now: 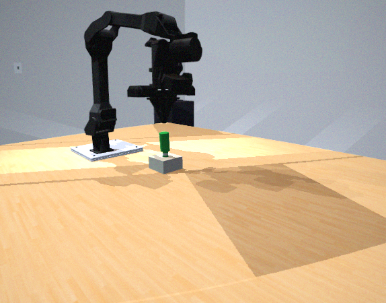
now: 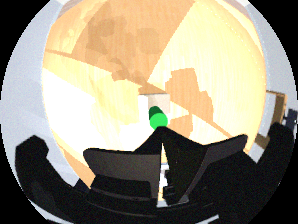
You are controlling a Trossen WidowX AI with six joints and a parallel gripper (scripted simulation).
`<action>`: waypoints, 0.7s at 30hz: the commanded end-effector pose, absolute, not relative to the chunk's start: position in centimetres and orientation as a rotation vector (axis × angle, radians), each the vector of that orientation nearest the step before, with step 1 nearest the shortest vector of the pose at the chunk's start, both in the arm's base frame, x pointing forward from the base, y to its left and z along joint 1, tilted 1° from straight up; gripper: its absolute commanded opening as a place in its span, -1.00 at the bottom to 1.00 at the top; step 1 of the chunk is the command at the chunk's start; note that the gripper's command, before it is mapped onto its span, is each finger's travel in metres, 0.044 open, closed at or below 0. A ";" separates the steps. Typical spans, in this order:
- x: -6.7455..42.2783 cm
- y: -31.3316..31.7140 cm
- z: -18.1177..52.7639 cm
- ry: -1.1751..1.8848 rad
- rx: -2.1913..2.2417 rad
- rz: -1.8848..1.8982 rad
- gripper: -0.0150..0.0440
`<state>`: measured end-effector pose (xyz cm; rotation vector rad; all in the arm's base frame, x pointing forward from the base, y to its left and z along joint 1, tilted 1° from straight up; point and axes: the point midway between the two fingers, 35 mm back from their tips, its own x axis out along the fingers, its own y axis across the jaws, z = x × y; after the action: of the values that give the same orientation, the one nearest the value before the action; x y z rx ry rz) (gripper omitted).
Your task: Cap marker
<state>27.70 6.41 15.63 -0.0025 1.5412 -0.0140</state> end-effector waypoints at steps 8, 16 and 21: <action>27.6 6.4 13.9 1.546 -0.004 -0.009 -0.49; 27.6 6.4 12.8 1.546 -0.004 -0.009 -0.49; 27.6 6.4 12.1 1.546 -0.004 -0.009 -0.49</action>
<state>27.74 6.38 12.91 -0.0018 1.5362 -0.0121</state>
